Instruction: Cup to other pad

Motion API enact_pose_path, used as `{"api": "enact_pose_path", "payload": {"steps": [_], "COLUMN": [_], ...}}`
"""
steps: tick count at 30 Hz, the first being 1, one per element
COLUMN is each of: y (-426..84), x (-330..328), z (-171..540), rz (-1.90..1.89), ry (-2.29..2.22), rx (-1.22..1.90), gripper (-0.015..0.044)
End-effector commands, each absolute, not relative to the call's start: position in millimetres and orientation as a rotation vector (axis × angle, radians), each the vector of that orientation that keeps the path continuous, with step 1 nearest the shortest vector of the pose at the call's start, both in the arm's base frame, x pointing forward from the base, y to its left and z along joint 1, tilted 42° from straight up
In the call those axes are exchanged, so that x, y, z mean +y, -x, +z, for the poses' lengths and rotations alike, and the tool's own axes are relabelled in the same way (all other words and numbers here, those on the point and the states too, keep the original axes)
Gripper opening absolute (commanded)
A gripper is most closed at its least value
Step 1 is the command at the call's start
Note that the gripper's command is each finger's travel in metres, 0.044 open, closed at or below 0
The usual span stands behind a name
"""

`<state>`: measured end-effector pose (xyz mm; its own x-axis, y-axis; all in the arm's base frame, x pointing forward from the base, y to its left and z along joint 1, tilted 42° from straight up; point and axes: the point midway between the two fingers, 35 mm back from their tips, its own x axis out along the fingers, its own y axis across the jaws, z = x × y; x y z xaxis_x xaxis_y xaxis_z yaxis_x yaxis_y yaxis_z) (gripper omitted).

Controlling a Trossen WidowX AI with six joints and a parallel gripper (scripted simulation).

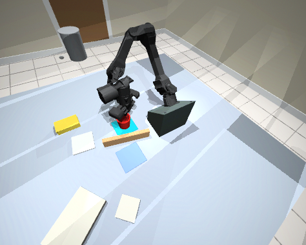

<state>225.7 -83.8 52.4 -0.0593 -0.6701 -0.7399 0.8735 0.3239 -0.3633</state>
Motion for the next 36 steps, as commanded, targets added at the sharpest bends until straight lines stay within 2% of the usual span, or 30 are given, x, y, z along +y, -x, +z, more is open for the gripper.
{"api": "enact_pose_path", "payload": {"steps": [1,11,23,36], "y": [-228,-224,-225,-227], "x": [-79,-72,-70,-35], "z": [58,64,65,103], "rz": [-1.280,-1.281,-1.282,-1.280], "ry": [-0.266,-0.262,-0.251,-0.263], "rx": [1.006,1.007,1.017,1.011], "gripper": [0.0128,0.0128,0.0440,0.0440]}}
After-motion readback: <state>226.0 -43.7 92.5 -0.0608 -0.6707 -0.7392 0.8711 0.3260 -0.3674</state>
